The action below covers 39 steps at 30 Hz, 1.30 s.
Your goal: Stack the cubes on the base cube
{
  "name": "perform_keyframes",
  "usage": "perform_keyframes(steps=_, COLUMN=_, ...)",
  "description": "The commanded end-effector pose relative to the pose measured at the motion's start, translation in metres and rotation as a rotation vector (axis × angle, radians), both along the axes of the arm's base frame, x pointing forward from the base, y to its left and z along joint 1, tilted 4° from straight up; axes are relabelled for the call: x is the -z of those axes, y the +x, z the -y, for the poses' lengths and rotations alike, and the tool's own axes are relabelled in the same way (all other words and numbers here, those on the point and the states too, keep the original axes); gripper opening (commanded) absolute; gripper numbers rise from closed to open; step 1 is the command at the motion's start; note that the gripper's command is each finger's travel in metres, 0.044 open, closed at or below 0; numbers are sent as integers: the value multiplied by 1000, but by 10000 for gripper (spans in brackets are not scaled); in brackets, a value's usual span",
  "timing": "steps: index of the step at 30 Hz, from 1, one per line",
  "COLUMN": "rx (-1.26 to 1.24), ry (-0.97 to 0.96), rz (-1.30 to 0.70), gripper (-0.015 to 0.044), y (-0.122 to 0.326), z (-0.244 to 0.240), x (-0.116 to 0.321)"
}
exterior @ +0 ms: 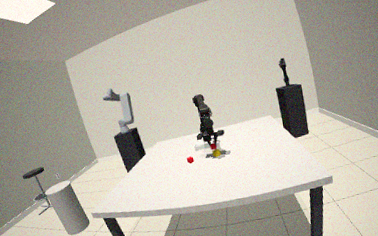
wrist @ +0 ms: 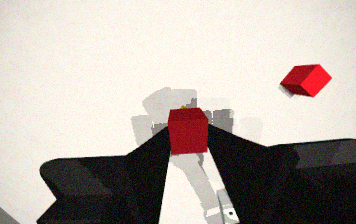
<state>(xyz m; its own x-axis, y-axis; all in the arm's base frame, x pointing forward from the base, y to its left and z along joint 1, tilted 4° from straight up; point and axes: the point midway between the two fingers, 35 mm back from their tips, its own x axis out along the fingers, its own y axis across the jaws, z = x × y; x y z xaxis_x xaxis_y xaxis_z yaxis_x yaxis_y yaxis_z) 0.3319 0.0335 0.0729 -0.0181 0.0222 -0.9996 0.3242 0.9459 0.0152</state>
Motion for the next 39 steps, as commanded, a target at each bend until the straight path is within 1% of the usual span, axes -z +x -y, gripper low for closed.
perform_keyframes(steps=1, rx=-4, ry=2, rz=-11, gripper=105, y=-2, z=-1, x=10)
perform_keyframes(steps=8, rx=-5, ry=2, rz=-11, gripper=105, y=-2, z=-1, x=23)
perform_keyframes(steps=35, rx=-3, ry=2, rz=-11, gripper=105, y=-2, z=-1, x=25)
perform_keyframes(steps=39, rx=-3, ry=2, rz=-11, gripper=205, y=-2, z=-1, x=25)
